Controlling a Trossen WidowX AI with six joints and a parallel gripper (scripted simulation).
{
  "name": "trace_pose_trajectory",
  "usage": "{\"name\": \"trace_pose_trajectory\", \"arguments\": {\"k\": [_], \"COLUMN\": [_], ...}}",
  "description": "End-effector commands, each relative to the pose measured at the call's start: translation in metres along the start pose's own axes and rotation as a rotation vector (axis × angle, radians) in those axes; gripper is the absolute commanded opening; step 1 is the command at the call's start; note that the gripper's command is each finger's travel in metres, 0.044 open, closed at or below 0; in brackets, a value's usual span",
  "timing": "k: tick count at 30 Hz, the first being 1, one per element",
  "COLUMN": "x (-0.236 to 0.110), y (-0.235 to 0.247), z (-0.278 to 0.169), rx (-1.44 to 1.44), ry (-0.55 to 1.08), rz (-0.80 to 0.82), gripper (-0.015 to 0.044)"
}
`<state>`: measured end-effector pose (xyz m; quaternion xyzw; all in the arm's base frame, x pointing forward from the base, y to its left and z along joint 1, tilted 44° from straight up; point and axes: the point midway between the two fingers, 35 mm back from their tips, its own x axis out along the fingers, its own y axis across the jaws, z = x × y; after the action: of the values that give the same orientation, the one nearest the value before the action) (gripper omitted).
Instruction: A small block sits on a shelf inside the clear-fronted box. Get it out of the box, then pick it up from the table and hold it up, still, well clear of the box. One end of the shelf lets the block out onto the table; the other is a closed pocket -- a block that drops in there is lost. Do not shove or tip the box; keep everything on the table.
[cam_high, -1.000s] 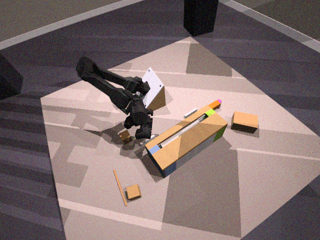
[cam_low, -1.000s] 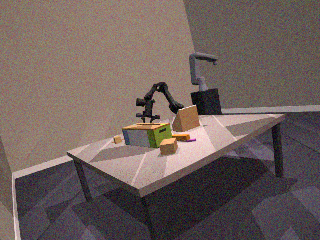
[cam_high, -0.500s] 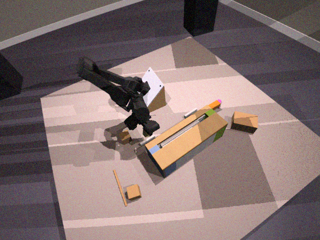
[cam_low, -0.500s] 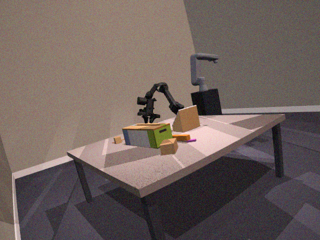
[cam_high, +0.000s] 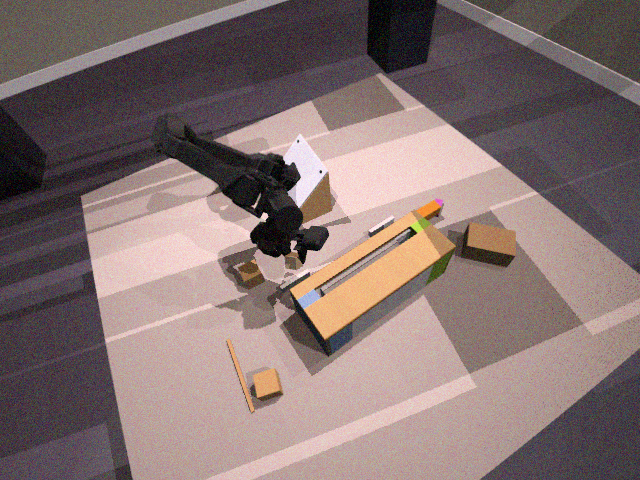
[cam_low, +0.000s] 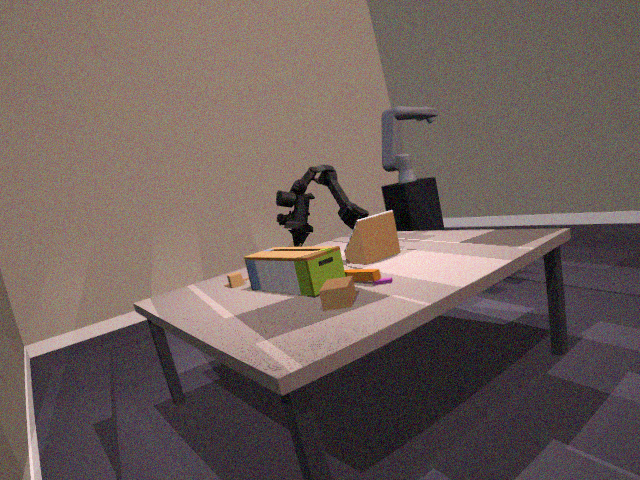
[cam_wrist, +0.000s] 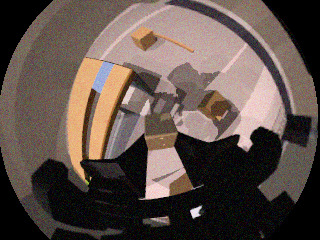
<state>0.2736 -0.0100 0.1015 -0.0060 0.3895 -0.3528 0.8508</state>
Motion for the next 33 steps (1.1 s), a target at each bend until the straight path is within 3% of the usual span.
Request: {"name": "trace_pose_trajectory", "arguments": {"k": [1,33], "x": [-0.004,-0.031], "y": [0.000,-0.007], "z": [0.002,-0.003], "rx": [-0.130,-1.430], "ry": [-0.012,-0.025], "rz": [-0.004,-0.086], "gripper": [0.0000,0.0000]}}
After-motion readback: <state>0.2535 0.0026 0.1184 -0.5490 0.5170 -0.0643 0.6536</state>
